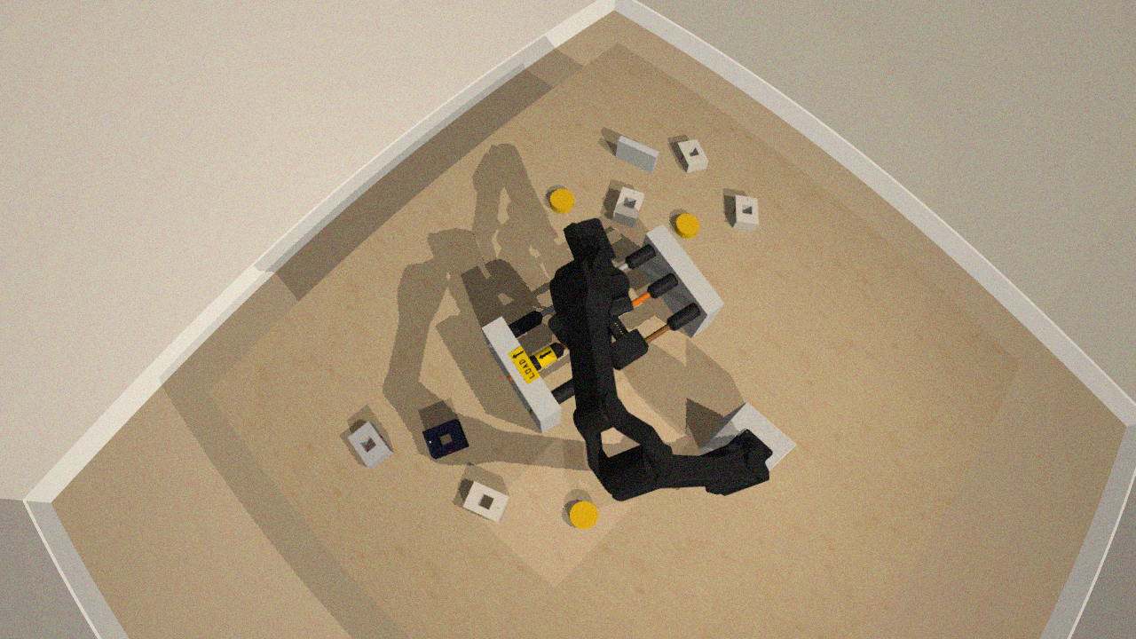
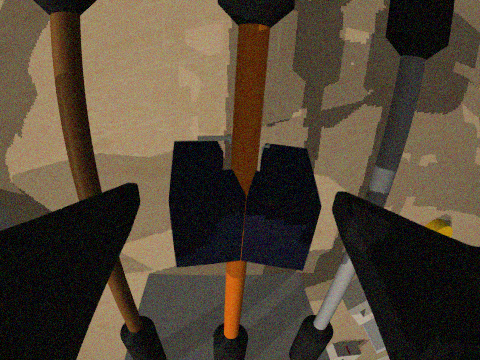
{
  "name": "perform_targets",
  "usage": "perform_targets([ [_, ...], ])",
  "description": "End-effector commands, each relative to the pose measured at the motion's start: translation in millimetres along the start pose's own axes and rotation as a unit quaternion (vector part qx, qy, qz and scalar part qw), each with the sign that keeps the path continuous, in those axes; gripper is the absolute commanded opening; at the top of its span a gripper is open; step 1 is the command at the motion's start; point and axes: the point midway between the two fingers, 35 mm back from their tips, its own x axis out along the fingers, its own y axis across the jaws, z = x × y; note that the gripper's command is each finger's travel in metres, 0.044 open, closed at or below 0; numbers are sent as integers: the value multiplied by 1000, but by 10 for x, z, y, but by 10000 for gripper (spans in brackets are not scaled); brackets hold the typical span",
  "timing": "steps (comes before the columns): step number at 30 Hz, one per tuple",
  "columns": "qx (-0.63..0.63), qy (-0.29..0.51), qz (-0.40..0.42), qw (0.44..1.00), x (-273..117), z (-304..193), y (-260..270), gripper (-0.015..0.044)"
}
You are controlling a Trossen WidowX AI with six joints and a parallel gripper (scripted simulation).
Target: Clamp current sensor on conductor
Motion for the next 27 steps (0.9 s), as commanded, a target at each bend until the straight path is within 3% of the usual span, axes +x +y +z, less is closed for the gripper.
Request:
perform_targets([
  [1, 2, -2, -4, 1000, 39, -9, -7, 440],
  [20, 2, -3, -4, 1000, 321, -5, -7, 440],
  [23, -2, -1, -4, 1000, 282, -5, -12, 361],
  [27, -2, -1, -4, 1000, 282, -5, -12, 335],
])
